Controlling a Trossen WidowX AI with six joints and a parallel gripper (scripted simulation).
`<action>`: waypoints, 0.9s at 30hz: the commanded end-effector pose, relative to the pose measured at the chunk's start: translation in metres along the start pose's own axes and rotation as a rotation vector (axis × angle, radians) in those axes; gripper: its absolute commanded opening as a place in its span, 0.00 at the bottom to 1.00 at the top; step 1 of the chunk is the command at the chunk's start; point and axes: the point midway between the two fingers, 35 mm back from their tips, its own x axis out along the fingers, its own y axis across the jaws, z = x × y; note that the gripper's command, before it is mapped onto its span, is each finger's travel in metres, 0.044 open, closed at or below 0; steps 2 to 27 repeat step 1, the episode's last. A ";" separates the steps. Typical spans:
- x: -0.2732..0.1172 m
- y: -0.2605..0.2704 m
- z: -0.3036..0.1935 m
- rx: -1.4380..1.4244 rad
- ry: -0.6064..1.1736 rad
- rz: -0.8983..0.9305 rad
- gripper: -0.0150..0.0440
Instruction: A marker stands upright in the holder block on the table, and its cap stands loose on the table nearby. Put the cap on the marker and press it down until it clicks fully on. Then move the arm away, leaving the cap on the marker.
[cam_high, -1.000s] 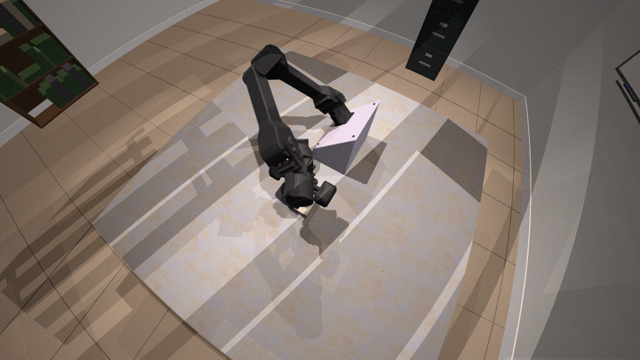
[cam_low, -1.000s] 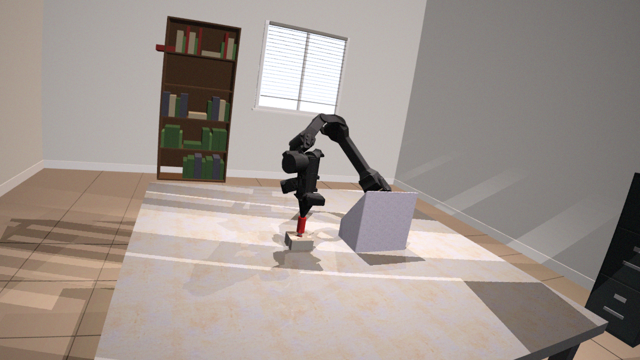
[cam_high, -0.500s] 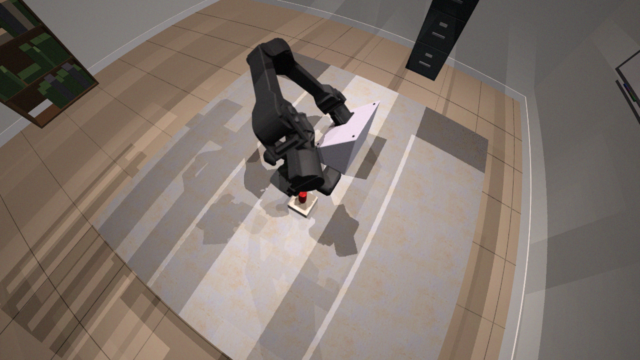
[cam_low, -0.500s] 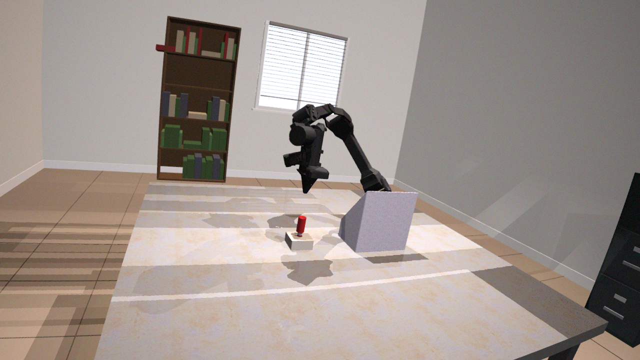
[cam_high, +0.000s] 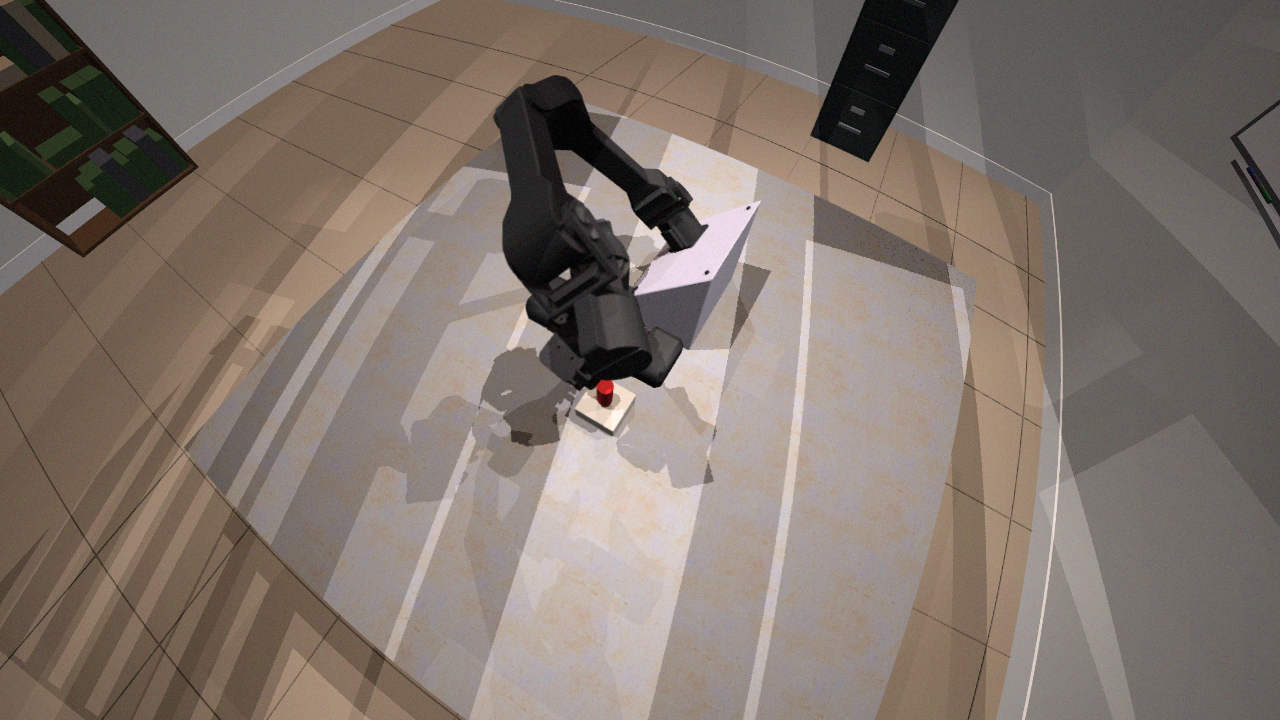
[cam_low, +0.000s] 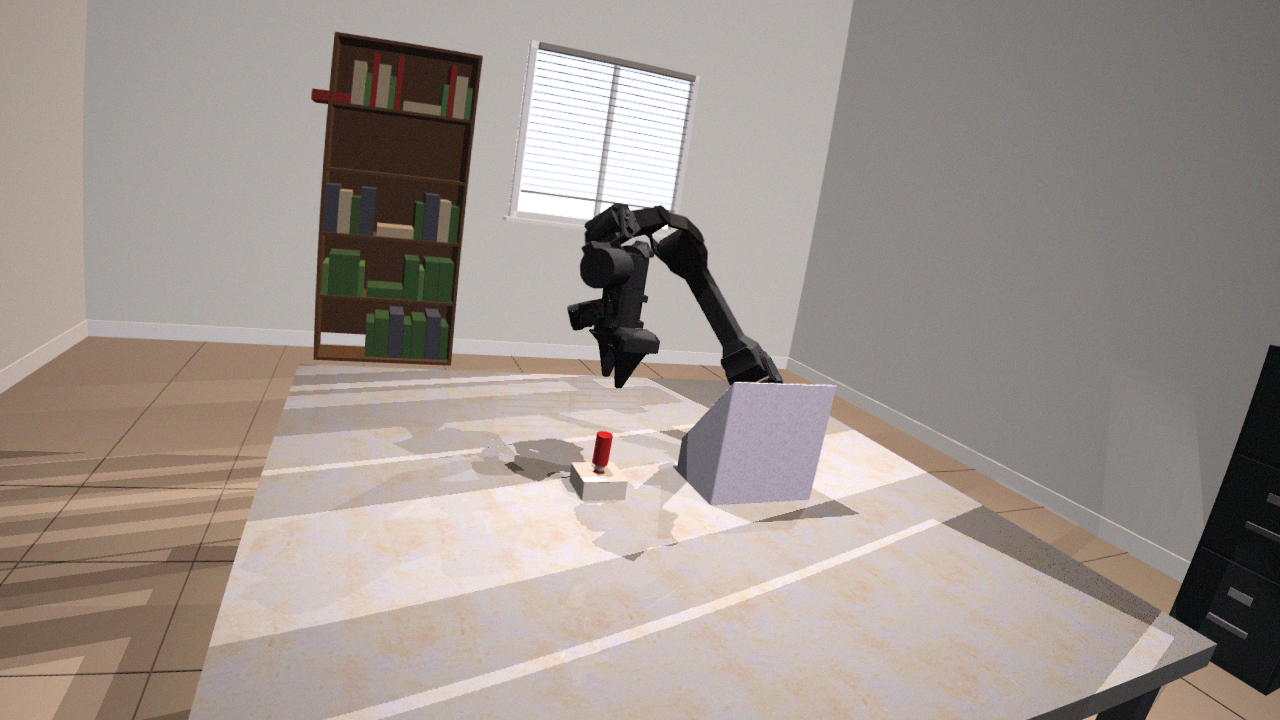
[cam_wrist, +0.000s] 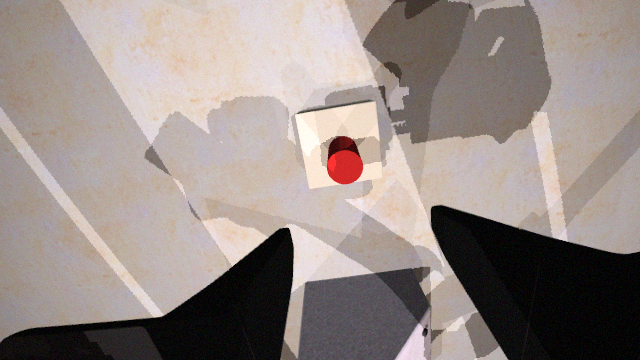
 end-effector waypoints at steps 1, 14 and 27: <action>0.000 0.001 -0.001 0.002 0.005 0.003 0.92; 0.000 0.001 -0.001 0.002 0.005 0.003 0.92; 0.000 0.001 -0.001 0.002 0.005 0.003 0.92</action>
